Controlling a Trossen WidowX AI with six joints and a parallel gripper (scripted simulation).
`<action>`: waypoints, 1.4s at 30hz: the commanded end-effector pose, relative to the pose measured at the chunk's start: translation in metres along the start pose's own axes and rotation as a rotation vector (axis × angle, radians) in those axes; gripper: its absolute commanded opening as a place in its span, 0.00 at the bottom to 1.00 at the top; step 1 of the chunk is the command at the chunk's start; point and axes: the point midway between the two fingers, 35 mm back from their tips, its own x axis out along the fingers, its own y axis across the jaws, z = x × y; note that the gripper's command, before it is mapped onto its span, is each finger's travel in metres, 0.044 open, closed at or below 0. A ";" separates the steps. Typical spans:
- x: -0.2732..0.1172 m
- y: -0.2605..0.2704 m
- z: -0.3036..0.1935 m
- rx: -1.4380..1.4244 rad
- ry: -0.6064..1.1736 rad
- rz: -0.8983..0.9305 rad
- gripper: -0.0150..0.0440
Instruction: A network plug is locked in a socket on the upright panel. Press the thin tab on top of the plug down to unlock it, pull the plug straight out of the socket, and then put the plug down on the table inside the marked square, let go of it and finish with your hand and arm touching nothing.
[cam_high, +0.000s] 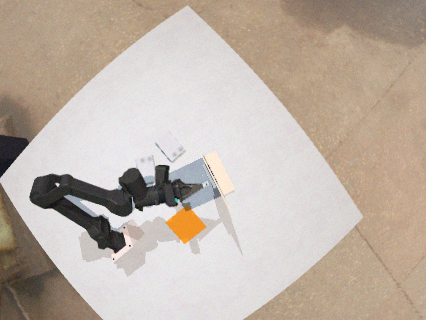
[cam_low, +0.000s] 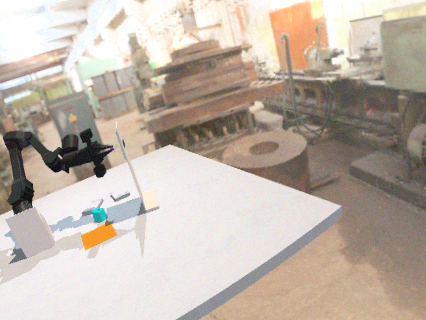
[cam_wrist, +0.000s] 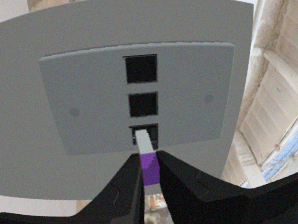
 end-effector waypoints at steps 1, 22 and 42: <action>-0.003 0.002 -0.002 0.002 0.005 0.006 0.25; -0.013 0.002 -0.001 0.002 0.006 0.006 0.25; -0.022 0.002 -0.001 0.002 0.006 0.007 0.25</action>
